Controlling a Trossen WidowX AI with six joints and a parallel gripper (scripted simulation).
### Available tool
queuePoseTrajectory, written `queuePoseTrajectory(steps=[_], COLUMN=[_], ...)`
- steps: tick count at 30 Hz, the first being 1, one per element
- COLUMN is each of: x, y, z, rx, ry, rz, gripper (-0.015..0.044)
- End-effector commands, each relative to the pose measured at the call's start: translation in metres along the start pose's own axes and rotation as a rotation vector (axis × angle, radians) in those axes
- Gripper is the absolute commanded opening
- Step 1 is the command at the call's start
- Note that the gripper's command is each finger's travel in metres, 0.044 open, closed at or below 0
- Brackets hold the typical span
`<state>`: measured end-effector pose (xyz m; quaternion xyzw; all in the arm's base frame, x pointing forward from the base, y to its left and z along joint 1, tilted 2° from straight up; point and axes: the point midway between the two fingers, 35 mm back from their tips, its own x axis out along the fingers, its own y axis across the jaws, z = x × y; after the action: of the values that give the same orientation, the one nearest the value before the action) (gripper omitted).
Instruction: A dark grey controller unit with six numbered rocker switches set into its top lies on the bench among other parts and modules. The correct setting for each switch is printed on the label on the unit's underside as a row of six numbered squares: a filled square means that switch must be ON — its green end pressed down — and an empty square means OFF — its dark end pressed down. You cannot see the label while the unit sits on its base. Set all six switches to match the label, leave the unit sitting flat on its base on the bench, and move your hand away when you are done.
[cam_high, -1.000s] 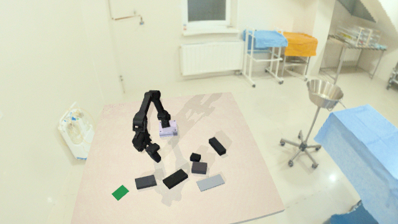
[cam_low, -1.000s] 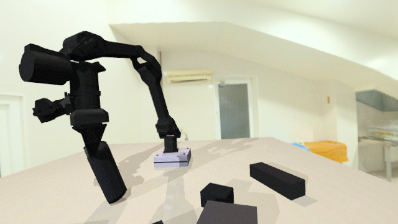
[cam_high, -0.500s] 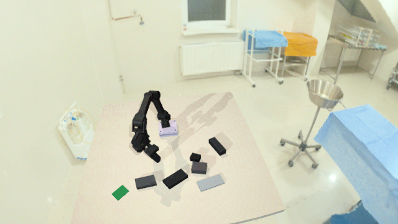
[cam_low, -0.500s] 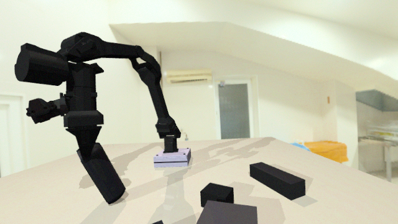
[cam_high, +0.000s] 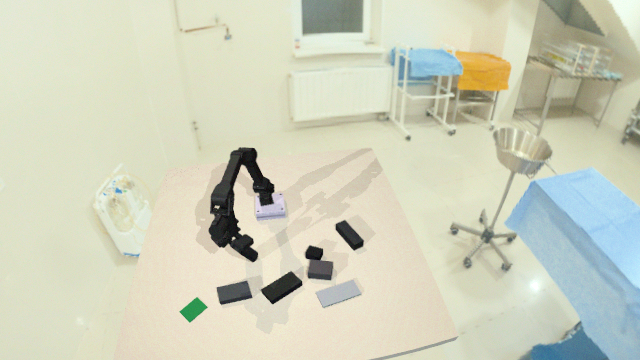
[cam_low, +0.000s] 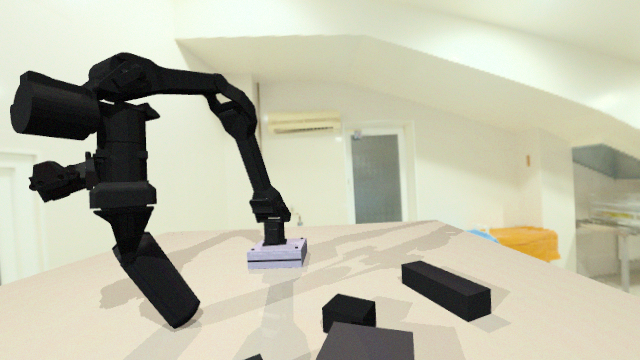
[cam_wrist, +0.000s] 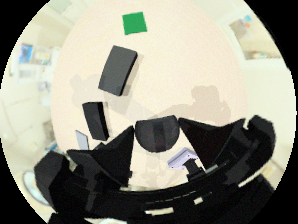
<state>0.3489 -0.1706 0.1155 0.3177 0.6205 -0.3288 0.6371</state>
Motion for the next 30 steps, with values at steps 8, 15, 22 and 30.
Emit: queuePoseTrajectory(steps=[8, 15, 22, 30], x=[0.009, 0.012, 0.014, 0.018], y=[0.0, 0.0, 0.0, 0.0], z=[0.009, 0.013, 0.018, 0.023], rx=[-0.007, -0.007, -0.006, -0.006], ry=[0.008, 0.008, 0.007, 0.007], rz=[-0.008, -0.008, -0.008, -0.008], gripper=[0.0338, 0.0338, 0.0338, 0.0338])
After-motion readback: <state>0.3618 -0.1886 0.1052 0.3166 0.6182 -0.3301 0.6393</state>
